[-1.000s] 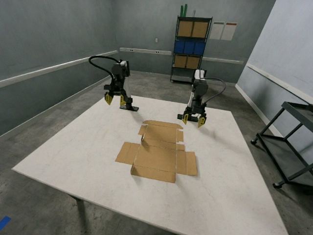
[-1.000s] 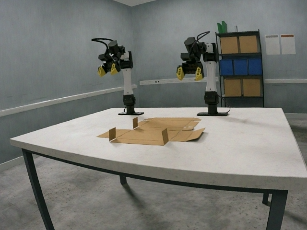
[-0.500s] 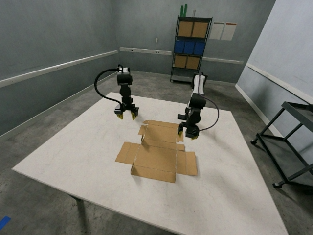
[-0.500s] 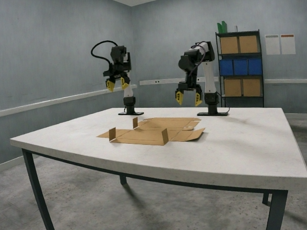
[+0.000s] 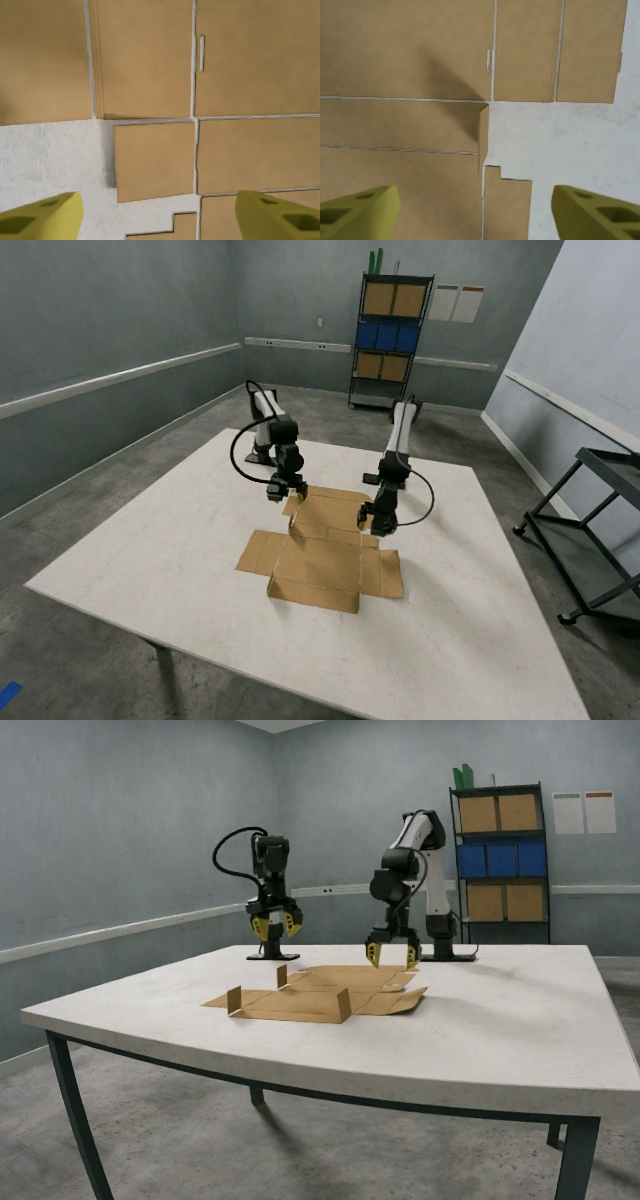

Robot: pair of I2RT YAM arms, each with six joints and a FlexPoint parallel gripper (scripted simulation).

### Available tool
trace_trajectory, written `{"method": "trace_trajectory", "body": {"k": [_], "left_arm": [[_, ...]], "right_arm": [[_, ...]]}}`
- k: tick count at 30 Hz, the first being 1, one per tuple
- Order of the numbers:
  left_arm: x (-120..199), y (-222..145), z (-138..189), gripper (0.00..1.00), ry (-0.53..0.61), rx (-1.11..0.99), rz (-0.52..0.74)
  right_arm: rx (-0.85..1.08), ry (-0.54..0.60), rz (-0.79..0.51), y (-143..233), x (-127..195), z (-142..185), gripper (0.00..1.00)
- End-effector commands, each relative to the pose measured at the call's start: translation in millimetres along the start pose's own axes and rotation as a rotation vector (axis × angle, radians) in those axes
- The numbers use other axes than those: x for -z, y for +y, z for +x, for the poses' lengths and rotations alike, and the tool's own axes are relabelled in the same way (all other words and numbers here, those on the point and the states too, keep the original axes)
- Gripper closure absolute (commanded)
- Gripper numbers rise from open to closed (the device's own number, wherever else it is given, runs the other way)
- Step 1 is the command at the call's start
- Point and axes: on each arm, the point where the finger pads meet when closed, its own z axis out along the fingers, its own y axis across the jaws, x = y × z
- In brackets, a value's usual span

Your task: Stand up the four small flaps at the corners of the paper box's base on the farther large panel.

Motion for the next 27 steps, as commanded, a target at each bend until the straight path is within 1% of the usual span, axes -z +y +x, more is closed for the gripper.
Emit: {"method": "trace_trajectory", "body": {"k": [1,3,7,8,10,13,14,21,24,27], "left_arm": [[20,-2,-24,0.23,-0.096,0.001,0.018],[21,-1,-24,0.23,-0.096,-0.001,0.019],[21,-1,-19,0.23,-0.077,-0.003,0.017],[22,-1,-18,0.23,-0.073,-0.003,0.017],[22,0,-18,0.23,-0.070,-0.003,0.017],[22,0,-18,0.23,-0.070,-0.002,0.017],[23,0,-18,0.23,-0.071,-0.001,0.017],[24,0,-19,0.23,-0.071,-0.002,0.017],[25,1,-19,0.23,-0.071,-0.002,0.017],[25,1,-19,0.23,-0.071,-0.002,0.017]], "right_arm": [[-0.026,-0.037,-0.008,22,-21,-9,0.23],[-0.026,-0.036,-0.009,33,-34,-7,0.23],[-0.026,-0.036,-0.009,33,-34,-7,0.23],[-0.044,-0.090,-0.043,30,-3,-18,0.23],[-0.042,-0.069,-0.027,26,-2,-13,0.23],[-0.042,-0.069,-0.027,26,-2,-13,0.23],[-0.032,-0.017,0.004,25,-30,-6,0.23],[-0.026,-0.017,0.001,20,-20,-1,0.23],[-0.027,-0.041,-0.017,21,-9,-6,0.23],[-0.027,-0.039,-0.016,21,-8,-5,0.23]]}}
